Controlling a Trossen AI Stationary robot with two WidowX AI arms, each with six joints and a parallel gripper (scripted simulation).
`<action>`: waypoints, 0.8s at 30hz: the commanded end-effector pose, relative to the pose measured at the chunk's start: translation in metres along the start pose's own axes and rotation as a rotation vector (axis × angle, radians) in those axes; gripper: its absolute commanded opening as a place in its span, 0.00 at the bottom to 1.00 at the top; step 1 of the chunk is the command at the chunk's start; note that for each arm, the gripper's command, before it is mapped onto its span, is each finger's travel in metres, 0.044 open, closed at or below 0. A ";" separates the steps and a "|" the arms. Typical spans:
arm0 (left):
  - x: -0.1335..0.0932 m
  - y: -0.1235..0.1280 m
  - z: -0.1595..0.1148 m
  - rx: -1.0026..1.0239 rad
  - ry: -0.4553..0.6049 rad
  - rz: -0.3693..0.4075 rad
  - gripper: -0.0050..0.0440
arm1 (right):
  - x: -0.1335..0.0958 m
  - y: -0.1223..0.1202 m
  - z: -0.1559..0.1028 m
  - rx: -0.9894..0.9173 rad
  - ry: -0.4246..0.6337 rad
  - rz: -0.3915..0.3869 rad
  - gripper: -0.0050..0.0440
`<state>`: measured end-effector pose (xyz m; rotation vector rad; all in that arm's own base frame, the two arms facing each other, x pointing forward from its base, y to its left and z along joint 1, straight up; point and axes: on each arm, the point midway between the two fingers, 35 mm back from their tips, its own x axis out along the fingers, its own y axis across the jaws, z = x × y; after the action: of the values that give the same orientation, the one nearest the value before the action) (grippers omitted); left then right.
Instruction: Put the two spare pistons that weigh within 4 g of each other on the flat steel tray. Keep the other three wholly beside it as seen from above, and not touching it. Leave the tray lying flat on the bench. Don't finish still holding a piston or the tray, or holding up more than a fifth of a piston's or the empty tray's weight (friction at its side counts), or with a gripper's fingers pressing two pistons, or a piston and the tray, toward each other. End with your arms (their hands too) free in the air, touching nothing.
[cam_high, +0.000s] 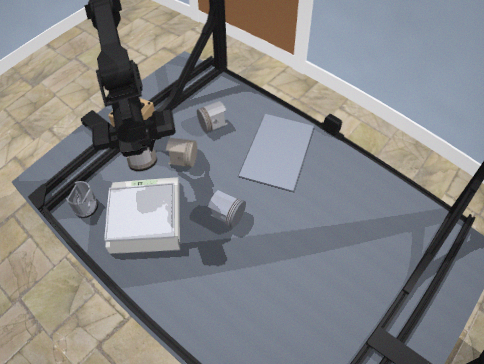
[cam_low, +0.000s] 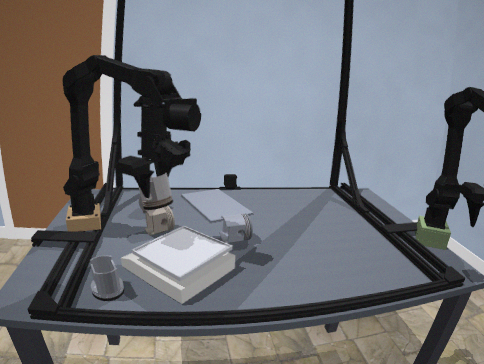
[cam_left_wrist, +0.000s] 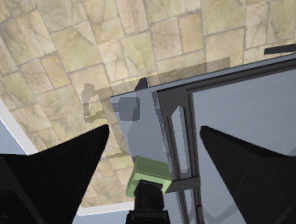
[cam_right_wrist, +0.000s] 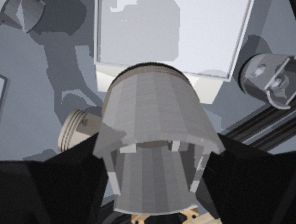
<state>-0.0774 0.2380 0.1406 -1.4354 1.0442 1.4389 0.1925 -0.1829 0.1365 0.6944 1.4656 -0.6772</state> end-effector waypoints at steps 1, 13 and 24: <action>0.000 0.000 0.000 0.001 0.001 -0.002 1.00 | -0.005 -0.014 0.014 0.000 -0.010 0.002 0.43; 0.000 0.000 0.000 0.001 0.001 -0.002 1.00 | -0.008 -0.022 0.050 -0.061 -0.010 0.000 0.43; 0.000 0.000 0.000 0.001 0.001 -0.002 1.00 | -0.008 -0.007 0.099 -0.061 -0.010 0.000 0.43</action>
<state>-0.0774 0.2380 0.1406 -1.4354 1.0442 1.4389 0.2393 -0.2577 0.1421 0.6431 1.4776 -0.6305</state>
